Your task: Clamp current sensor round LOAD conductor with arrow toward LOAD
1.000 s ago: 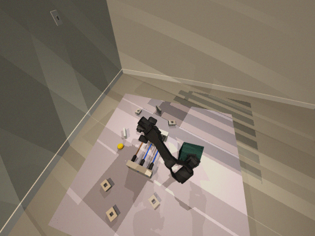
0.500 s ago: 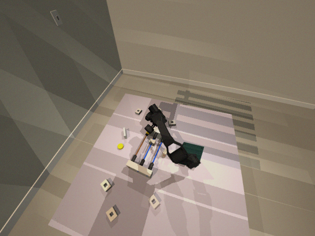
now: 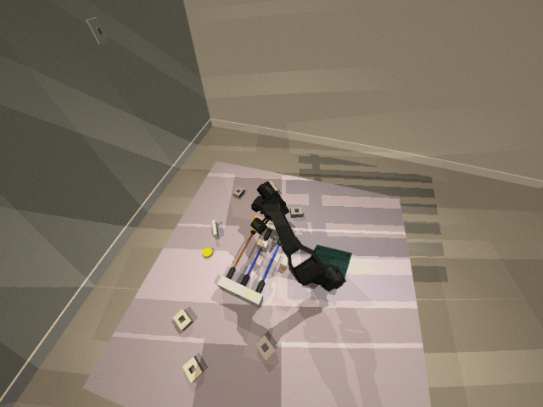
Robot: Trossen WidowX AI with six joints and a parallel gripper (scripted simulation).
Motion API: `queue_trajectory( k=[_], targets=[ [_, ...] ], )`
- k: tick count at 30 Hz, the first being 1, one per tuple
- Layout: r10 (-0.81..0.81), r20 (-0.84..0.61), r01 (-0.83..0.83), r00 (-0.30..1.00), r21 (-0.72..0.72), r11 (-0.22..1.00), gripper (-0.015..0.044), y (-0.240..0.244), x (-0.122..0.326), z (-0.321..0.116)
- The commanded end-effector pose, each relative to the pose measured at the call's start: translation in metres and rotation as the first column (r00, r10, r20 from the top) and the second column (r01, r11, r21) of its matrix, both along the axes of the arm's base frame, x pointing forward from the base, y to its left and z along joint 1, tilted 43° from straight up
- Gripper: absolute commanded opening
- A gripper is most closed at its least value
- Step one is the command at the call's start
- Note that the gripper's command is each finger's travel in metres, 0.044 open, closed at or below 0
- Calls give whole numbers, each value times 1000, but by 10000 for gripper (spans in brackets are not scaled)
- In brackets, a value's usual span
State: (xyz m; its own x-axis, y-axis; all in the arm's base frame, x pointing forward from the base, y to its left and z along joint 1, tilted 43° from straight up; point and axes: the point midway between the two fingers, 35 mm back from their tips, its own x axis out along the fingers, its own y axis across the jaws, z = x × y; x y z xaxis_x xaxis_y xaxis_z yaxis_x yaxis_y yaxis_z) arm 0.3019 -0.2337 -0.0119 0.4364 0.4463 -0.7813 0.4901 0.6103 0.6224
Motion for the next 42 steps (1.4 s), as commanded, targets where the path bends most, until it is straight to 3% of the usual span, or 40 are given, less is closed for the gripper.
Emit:
queue_trajectory(
  k=[1,9,42],
  targets=[
    [109,-46,-107,993,47,993,440,51,-26,7],
    [346,-102,-327,933,164,931,440,156,-99,25],
    [353,-103,-333,930,167,928,440,184,-95,-4]
  ],
)
